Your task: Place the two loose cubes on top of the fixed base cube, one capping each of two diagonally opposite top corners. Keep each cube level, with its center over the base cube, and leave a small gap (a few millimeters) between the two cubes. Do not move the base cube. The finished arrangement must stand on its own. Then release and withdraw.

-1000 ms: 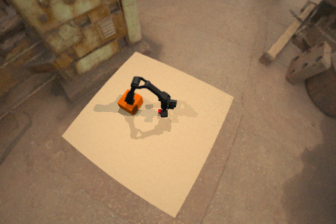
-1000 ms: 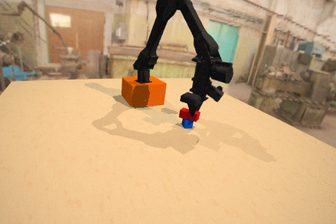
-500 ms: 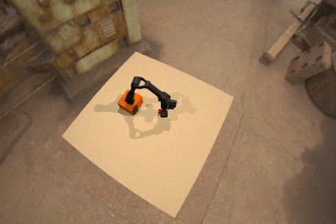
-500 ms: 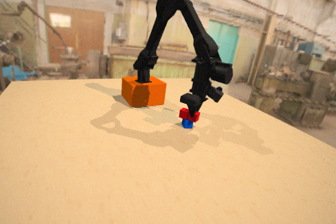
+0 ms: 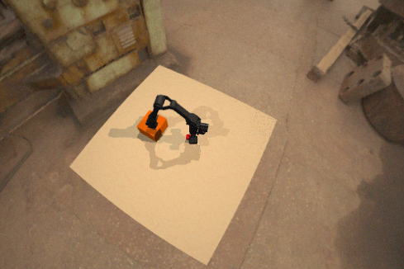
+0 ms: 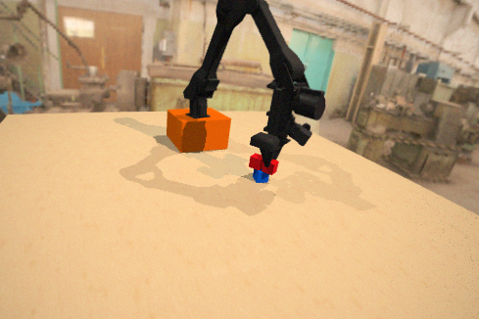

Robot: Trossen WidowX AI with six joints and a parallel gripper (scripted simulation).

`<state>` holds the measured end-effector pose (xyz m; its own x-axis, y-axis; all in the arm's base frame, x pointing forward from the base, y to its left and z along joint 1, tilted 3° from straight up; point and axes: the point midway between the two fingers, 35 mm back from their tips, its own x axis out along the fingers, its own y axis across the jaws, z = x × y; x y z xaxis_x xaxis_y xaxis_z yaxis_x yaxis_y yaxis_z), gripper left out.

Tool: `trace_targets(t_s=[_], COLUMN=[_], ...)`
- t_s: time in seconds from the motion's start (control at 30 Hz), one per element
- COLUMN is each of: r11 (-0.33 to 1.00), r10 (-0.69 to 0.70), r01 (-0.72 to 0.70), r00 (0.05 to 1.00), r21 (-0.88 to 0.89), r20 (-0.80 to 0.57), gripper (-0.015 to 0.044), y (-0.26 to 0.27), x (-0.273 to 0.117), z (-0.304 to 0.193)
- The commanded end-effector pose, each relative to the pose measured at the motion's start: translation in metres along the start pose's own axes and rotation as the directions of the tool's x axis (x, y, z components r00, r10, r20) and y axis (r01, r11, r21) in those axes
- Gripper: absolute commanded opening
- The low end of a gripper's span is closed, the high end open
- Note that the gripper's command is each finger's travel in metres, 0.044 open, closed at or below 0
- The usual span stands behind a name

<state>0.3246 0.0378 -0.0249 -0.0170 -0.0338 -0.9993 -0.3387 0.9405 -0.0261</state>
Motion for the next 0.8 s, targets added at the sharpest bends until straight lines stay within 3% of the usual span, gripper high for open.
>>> trace_targets(t_s=[0.0,0.77], r11=[1.0,1.0], r10=[0.002,0.0], r01=[-0.002,0.0], r00=[1.0,1.0], r21=[0.0,0.0], r20=[0.0,0.0], gripper=[0.0205,0.0205], y=[0.0,0.0], x=[-0.001,-0.035], z=[0.0,0.0])
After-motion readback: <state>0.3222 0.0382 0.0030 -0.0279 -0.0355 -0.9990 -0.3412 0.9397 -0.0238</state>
